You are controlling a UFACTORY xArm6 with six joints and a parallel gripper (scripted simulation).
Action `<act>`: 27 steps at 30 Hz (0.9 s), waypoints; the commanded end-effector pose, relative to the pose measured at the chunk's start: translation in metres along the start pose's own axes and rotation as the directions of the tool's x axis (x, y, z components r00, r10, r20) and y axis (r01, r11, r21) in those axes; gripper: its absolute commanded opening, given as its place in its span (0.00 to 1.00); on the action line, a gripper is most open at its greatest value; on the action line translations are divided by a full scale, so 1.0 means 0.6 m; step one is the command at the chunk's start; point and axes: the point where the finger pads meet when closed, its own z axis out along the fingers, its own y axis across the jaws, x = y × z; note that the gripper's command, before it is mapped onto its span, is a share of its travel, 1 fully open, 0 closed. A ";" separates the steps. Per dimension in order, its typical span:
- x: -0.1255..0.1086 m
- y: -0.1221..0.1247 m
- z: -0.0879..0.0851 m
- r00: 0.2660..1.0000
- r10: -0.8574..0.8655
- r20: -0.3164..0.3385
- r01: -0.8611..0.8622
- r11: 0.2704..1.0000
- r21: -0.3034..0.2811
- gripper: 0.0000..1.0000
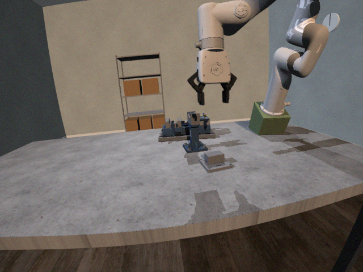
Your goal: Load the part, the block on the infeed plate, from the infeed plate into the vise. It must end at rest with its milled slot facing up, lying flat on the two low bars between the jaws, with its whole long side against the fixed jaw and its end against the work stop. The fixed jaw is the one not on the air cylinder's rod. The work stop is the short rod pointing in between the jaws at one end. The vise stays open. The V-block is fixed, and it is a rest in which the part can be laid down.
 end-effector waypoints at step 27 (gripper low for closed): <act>-0.001 -0.003 0.092 1.000 -0.001 0.000 0.001 1.000 0.004 0.89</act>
